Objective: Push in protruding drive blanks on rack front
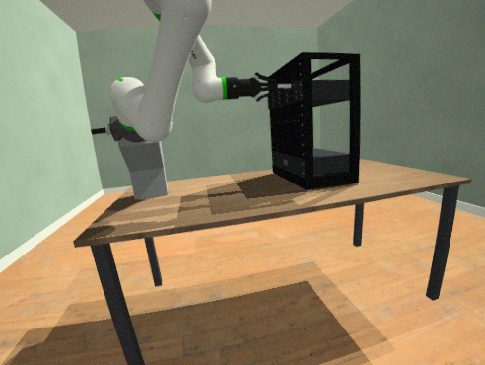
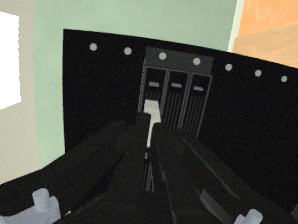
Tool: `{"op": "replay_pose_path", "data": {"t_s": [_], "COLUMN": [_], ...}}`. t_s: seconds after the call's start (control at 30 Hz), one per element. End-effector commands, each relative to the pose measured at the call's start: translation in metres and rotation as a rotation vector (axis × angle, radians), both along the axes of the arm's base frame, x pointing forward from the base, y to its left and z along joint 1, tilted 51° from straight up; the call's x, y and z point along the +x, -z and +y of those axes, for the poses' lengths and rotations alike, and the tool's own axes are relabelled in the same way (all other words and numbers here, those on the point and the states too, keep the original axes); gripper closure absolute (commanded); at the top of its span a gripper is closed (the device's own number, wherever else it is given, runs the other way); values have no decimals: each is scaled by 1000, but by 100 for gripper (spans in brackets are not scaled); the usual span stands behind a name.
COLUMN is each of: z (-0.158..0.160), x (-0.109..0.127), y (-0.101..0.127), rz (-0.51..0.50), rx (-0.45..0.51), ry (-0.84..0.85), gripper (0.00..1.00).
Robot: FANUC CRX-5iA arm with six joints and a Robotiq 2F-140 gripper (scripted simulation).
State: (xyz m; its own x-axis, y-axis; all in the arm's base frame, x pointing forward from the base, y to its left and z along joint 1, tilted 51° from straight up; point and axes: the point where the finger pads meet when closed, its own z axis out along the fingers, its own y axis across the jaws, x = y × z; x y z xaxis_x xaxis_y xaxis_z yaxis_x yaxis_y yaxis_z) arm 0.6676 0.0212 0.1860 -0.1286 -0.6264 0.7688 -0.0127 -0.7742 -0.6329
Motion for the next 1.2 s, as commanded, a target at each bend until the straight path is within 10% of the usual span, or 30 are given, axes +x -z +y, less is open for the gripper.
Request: {"op": "replay_pose_path", "data": {"t_s": [0.0, 1.17], "z": [1, 0], "x": [0, 6], "y": [-1, -1], "rz": [-1, -1], "rx": [0, 0], "ry": [-1, -1], "gripper": [90, 90]}}
